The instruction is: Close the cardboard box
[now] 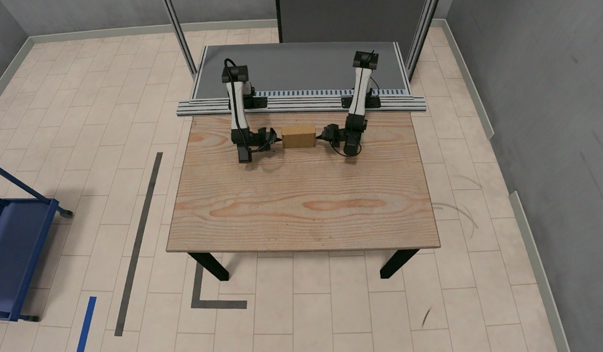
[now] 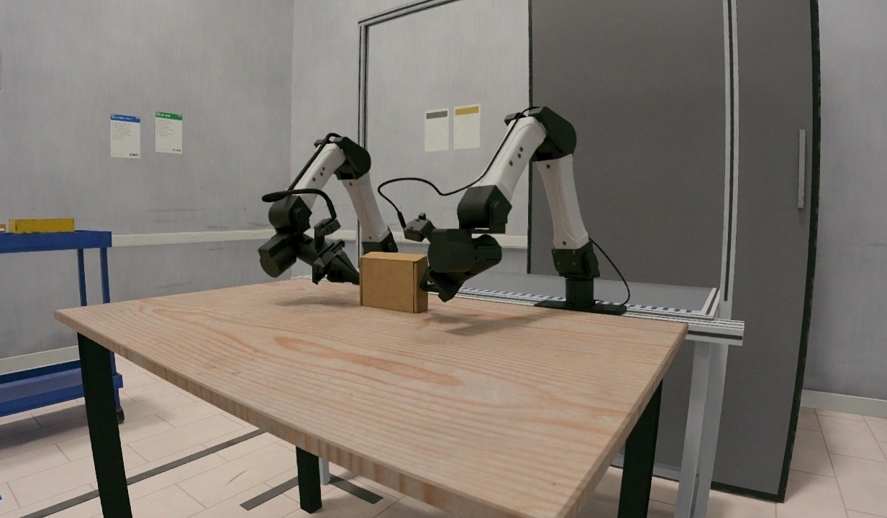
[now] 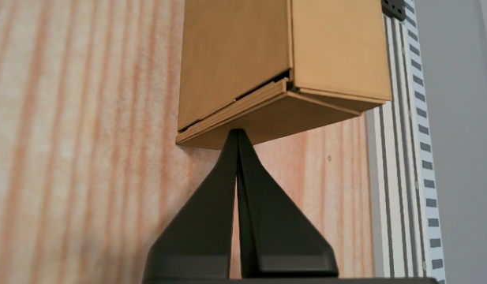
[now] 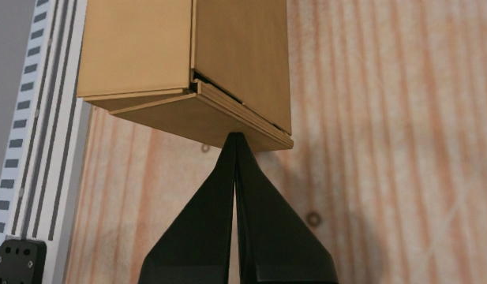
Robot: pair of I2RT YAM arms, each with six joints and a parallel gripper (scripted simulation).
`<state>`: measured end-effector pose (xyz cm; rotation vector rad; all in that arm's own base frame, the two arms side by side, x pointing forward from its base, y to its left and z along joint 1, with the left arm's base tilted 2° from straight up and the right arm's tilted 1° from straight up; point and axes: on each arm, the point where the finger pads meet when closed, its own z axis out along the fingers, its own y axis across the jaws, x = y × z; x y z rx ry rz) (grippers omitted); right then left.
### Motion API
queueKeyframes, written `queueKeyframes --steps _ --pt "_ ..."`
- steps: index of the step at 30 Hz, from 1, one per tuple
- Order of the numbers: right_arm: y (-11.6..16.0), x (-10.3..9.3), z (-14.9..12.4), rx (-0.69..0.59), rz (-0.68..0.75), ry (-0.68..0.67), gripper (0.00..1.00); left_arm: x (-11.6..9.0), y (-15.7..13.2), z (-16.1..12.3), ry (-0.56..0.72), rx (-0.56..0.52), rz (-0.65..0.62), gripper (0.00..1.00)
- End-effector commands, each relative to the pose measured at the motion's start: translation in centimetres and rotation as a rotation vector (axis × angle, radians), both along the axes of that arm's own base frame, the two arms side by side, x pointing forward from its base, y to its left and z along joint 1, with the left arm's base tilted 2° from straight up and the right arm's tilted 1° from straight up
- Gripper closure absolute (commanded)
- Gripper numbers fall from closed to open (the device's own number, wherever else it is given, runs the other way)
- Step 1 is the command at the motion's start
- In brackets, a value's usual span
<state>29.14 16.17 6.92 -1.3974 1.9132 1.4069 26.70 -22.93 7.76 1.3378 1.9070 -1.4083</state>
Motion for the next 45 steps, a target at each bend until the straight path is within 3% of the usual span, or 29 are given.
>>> queueKeyframes --steps 1,31,45 --pt "0.6 -0.4 0.6 0.012 0.006 -0.015 0.99 -0.4 -0.3 0.3 -0.012 -0.003 -0.007 0.99" --pt "0.8 -0.5 0.2 0.011 0.006 -0.002 0.99 -0.6 -0.6 -0.1 0.0 -0.002 -0.009 0.99" --pt "0.8 -0.1 1.6 0.013 0.007 -0.021 0.99 0.3 -0.9 1.9 -0.031 -0.02 -0.01 0.99"
